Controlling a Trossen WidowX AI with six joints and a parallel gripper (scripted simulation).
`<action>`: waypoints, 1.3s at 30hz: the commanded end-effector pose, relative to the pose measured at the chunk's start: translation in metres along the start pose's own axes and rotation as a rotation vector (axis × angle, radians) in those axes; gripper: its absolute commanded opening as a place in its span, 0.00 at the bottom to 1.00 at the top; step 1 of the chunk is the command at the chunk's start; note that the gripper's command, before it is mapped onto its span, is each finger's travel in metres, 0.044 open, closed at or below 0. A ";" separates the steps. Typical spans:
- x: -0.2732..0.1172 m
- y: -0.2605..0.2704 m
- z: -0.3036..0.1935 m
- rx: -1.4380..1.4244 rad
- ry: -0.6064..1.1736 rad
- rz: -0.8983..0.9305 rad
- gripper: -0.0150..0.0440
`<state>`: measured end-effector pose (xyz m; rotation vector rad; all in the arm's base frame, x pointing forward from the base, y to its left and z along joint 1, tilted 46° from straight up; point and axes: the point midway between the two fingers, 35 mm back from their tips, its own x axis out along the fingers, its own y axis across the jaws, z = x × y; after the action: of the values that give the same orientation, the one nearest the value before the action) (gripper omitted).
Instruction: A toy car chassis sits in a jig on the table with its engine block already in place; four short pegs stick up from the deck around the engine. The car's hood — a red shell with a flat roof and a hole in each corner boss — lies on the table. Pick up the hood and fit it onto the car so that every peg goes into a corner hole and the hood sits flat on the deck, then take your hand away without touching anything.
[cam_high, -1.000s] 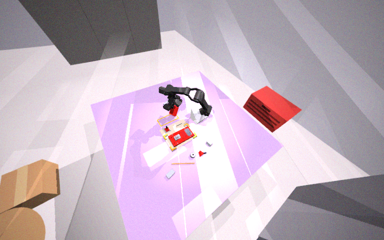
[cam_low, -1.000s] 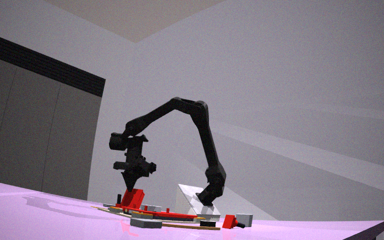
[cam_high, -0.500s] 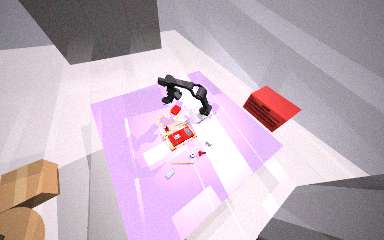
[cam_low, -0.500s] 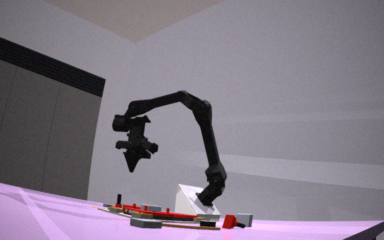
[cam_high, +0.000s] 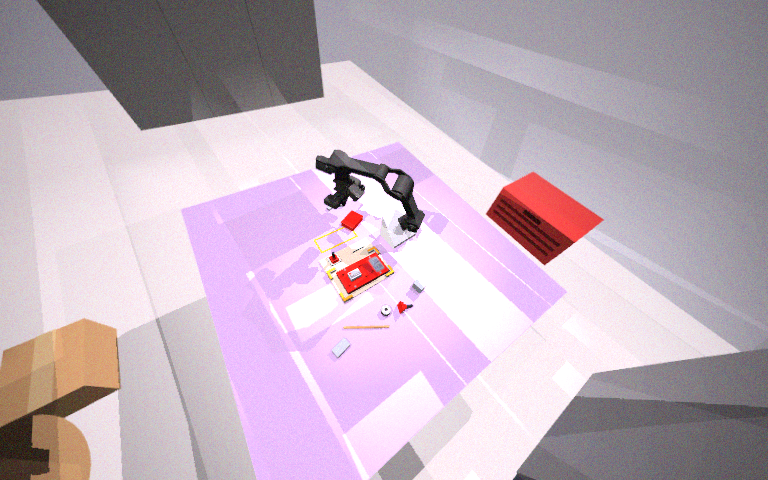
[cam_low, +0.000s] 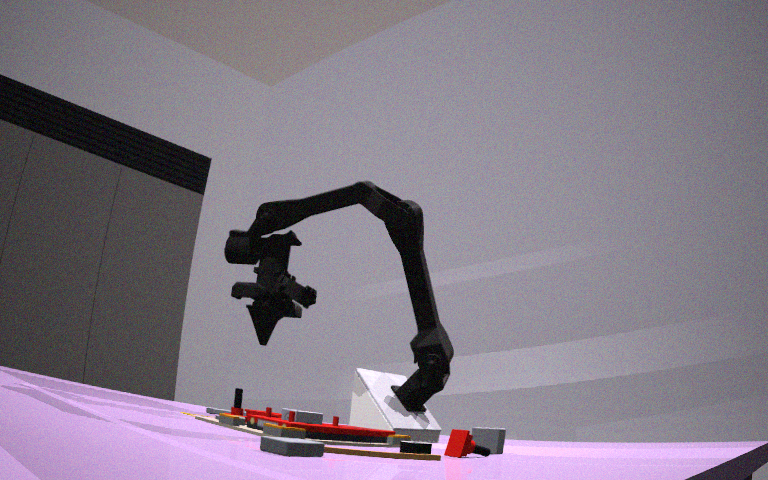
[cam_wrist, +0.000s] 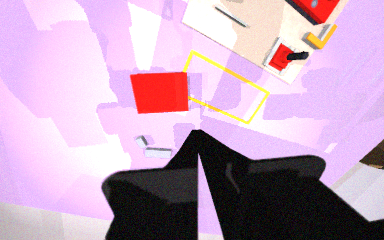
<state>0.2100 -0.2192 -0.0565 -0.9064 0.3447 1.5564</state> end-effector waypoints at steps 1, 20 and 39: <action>0.000 0.000 -0.001 0.001 0.002 -0.001 0.25; 0.063 0.042 0.004 1.326 0.002 0.007 0.92; 0.076 0.049 0.007 1.568 0.003 0.009 1.00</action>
<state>0.1662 -0.1725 -0.1174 0.3311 1.2897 0.8344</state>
